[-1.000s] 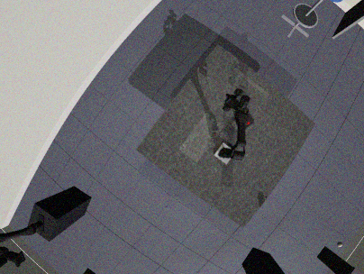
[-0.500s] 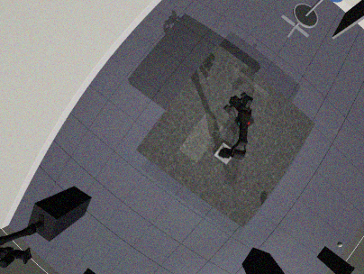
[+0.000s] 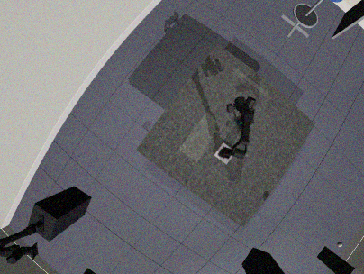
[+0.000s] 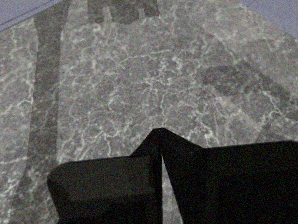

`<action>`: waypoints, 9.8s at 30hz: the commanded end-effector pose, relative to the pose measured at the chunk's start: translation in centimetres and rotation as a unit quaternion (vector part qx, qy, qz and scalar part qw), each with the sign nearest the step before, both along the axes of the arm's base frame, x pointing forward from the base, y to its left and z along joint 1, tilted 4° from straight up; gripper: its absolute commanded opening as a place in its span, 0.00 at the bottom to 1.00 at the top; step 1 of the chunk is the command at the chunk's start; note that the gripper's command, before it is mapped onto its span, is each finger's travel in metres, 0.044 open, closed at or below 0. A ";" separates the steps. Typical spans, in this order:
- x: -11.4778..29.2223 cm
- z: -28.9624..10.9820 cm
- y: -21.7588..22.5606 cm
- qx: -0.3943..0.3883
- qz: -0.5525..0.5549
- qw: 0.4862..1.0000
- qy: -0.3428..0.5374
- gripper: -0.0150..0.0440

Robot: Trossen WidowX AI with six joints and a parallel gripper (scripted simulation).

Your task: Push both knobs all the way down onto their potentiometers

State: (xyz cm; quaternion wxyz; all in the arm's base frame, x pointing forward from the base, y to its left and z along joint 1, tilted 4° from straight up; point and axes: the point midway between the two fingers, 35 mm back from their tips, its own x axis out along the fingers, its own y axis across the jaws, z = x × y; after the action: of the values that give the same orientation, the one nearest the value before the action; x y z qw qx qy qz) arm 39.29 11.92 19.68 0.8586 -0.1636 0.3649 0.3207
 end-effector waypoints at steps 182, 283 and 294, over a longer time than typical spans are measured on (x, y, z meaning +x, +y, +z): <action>-7.5 -11.0 -14.0 0.131 -0.743 0.549 0.360 0.25; -7.4 -13.1 -13.9 0.131 -0.743 0.549 0.360 0.25; -7.4 -13.2 -13.9 0.131 -0.743 0.549 0.360 0.25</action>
State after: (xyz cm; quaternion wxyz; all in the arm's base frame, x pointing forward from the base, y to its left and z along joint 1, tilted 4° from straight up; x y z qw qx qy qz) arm 31.69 -2.00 8.07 0.6060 0.4121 0.5837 -0.3497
